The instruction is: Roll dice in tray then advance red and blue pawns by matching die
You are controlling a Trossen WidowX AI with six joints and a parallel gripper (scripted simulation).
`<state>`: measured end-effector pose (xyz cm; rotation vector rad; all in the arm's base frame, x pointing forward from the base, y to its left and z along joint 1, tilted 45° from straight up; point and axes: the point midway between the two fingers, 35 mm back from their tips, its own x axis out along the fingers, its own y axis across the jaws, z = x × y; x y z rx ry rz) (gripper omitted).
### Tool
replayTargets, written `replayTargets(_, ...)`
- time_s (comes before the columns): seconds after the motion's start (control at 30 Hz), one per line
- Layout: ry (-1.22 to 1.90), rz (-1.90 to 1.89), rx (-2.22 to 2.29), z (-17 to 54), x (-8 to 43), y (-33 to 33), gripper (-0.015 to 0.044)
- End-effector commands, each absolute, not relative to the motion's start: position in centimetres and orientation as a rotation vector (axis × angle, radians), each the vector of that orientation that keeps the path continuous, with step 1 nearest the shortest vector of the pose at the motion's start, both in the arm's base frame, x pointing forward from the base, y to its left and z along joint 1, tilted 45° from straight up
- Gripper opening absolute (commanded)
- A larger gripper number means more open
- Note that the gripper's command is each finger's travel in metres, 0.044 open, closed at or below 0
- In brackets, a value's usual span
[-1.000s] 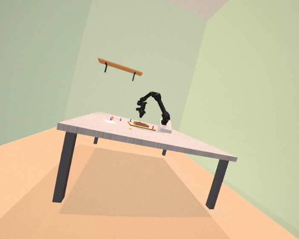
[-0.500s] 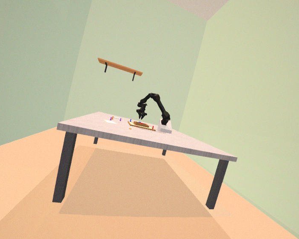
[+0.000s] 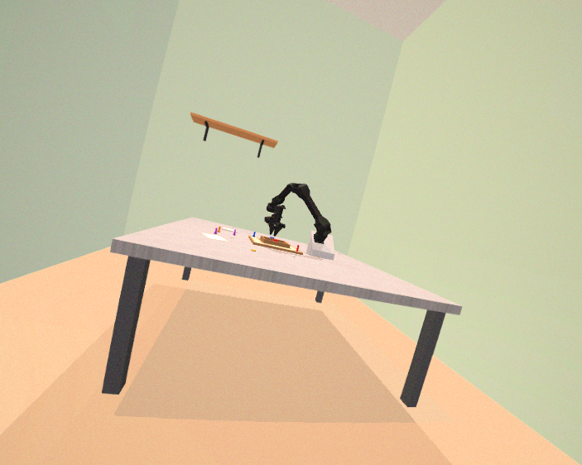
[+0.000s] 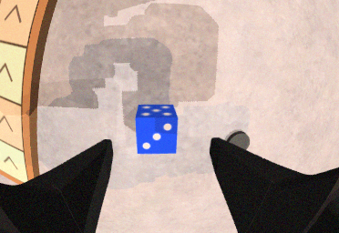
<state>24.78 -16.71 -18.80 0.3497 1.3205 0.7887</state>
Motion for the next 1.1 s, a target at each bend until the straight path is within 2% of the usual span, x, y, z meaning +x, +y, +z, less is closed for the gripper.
replayTargets(0.0,1.320,0.791,0.361,-19.3,24.7,-16.0,0.0275)
replayTargets(0.47,1.319,0.792,0.362,-20.7,24.8,-14.6,0.0275)
replayTargets(0.67,1.319,0.792,0.362,-20.7,24.8,-14.6,0.0118)
replayTargets(0.9,1.319,0.792,0.362,-20.7,24.8,-14.6,0.0071)
replayTargets(1.0,1.320,0.778,0.356,-20.4,24.9,-15.1,0.0000)
replayTargets(1.07,1.321,0.751,0.346,-19.7,25.1,-16.4,0.0000)
